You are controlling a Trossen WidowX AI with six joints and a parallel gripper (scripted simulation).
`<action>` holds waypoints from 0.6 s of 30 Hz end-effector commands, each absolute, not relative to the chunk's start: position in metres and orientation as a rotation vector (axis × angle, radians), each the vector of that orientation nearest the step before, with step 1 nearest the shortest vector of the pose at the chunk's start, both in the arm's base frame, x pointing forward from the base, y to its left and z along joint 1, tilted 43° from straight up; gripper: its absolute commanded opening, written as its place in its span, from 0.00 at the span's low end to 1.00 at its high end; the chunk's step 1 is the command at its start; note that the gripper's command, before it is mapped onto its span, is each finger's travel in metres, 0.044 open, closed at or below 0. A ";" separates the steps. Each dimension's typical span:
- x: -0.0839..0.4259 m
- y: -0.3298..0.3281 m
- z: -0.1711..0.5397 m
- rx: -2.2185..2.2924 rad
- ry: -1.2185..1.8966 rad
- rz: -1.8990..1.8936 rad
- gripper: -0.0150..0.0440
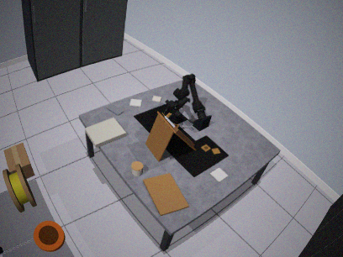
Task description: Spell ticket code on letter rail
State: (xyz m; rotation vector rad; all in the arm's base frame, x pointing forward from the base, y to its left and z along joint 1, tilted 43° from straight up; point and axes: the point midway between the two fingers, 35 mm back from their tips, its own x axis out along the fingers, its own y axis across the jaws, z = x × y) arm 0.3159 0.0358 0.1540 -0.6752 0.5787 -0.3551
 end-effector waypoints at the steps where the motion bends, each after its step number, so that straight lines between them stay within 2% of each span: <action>1: 0.316 0.038 0.152 -0.674 0.577 -0.357 0.25; 18: 0.317 0.044 0.147 -0.674 0.577 -0.357 0.25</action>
